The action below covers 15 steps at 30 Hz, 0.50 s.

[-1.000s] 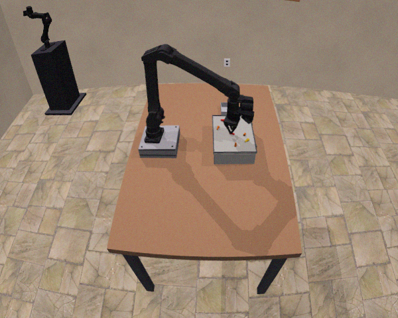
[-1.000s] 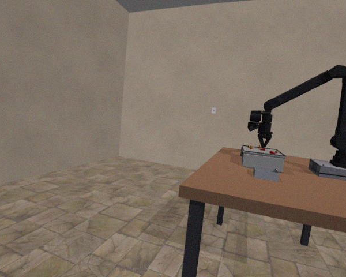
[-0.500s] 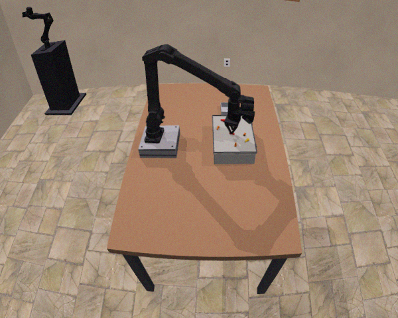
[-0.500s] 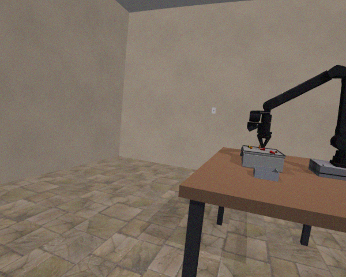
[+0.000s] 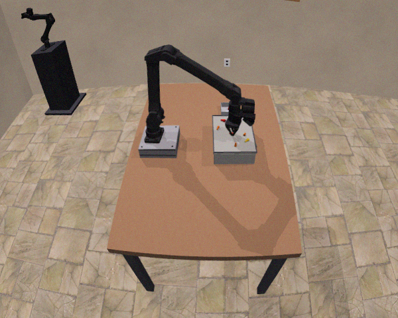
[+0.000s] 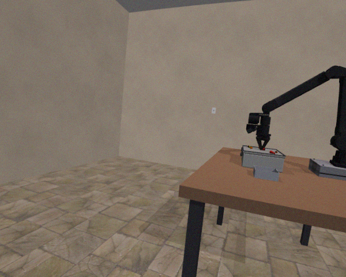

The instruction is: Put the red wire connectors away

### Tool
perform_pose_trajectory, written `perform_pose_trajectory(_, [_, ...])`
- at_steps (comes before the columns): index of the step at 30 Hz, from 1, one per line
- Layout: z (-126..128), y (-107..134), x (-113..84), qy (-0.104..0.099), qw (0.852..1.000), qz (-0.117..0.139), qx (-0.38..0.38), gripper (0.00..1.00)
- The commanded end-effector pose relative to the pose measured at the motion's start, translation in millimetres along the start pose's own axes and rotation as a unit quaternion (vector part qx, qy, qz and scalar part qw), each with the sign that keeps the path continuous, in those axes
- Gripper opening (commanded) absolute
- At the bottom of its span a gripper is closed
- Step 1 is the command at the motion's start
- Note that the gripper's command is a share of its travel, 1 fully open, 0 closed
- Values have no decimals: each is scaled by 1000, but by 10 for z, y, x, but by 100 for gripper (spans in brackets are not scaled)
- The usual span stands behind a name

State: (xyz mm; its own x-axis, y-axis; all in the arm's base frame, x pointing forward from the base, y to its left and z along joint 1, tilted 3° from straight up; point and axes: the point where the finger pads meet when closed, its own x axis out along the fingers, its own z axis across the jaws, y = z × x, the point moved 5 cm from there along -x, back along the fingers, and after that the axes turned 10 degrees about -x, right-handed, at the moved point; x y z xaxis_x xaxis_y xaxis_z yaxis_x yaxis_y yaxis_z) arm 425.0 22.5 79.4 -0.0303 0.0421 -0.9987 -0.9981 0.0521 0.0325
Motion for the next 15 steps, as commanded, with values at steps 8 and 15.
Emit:
perform_pose_trajectory(8, [27, -64, -133, -2, 1000, -23, 4, 10])
perform_pose_trajectory(15, [32, -91, -167, -2, 1000, -28, 4, 10])
